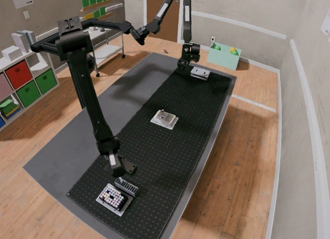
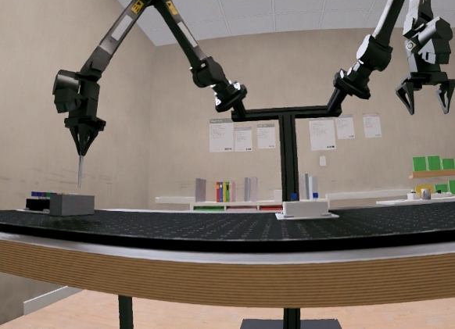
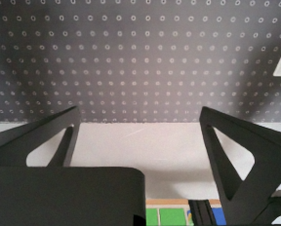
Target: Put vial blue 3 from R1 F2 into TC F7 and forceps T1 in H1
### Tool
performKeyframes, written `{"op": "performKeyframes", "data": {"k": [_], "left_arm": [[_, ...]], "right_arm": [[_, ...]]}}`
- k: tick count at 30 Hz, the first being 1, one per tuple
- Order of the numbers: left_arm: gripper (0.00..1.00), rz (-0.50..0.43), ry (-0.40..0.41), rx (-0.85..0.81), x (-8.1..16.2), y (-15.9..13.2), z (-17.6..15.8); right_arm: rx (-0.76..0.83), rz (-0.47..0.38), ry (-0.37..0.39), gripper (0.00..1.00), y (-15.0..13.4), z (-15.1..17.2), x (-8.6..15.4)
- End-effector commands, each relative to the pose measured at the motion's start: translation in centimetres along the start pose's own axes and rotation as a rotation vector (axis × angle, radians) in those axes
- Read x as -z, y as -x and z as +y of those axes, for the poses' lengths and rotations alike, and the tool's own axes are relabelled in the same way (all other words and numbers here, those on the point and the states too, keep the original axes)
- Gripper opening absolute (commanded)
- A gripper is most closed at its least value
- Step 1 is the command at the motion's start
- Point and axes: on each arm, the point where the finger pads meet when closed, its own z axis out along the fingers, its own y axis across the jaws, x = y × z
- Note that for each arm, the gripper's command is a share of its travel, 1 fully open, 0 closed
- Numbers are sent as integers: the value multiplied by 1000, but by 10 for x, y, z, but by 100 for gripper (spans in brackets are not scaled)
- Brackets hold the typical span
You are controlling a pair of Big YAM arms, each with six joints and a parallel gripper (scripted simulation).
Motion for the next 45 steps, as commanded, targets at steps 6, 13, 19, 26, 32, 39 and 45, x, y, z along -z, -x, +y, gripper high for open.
{"op": "performKeyframes", "data": {"k": [6,13,19,26,32,39,45], "left_arm": [[100,-13,3,-1,1,4,1],[100,-13,3,-1,1,4,1],[100,-13,3,-1,1,4,1],[100,-13,3,-1,1,4,1],[100,-13,3,-1,1,4,1],[100,-13,3,-1,1,4,1],[100,-13,3,-1,1,4,1]], "right_arm": [[-3,18,1,7,-9,-2,-12],[-3,6,-8,7,-3,-6,-12],[-3,-4,-15,7,4,-11,-12],[-2,-2,-13,7,4,-11,-13],[-2,-5,-15,7,5,-12,-15],[-2,-5,-15,7,5,-12,-16],[-2,-4,-14,7,5,-12,-18]]}}
